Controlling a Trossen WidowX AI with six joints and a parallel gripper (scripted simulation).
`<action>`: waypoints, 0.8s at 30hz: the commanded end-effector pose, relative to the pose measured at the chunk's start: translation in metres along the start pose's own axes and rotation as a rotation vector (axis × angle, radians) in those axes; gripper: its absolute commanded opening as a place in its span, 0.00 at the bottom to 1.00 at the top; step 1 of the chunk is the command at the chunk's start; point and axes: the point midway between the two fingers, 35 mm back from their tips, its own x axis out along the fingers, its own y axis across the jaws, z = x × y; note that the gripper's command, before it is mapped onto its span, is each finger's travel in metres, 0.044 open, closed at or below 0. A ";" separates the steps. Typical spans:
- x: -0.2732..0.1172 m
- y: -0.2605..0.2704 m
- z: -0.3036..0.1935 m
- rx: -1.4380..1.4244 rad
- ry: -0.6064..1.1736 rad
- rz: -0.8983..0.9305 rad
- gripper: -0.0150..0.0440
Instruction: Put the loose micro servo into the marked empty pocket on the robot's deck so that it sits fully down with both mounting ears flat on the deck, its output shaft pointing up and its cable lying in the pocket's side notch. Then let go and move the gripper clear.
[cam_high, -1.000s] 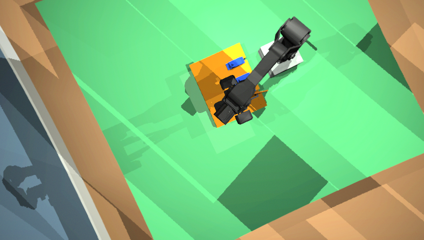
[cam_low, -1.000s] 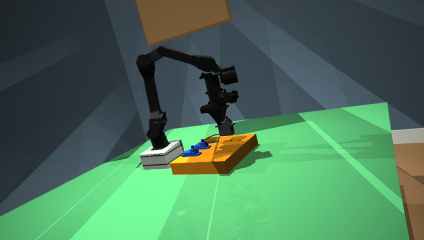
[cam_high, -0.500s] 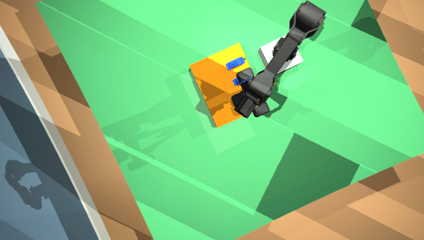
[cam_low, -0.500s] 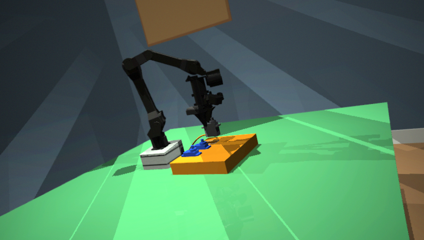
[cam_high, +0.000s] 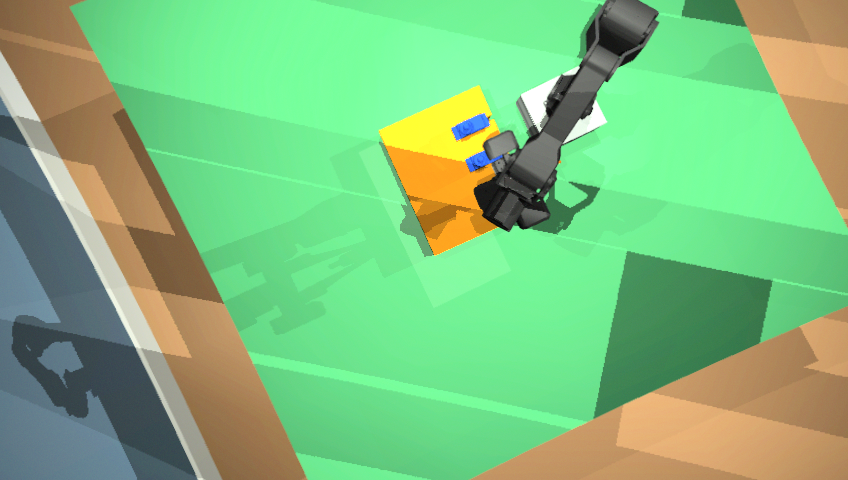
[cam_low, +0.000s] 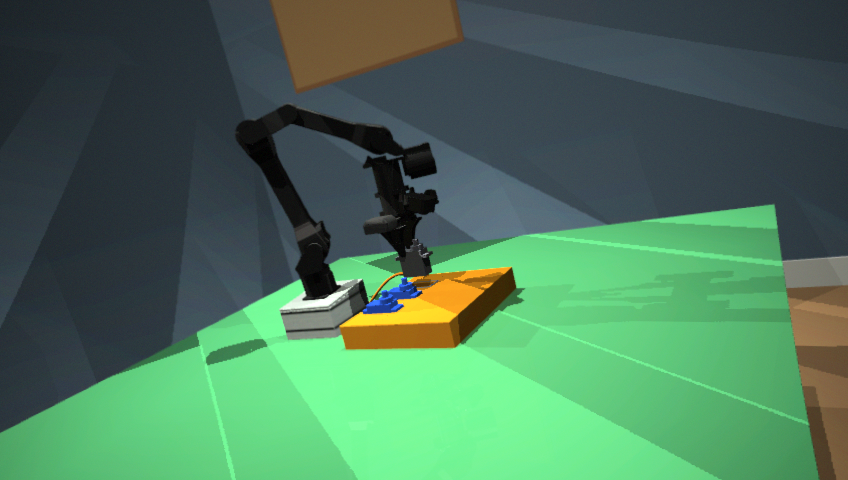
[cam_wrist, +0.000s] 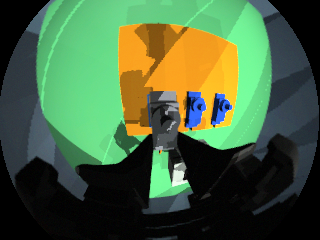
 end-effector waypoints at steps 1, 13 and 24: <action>0.006 0.000 0.000 0.005 0.001 0.002 0.25; 0.014 0.000 0.000 0.005 0.001 0.002 0.25; 0.019 0.000 0.000 0.005 0.001 0.002 0.25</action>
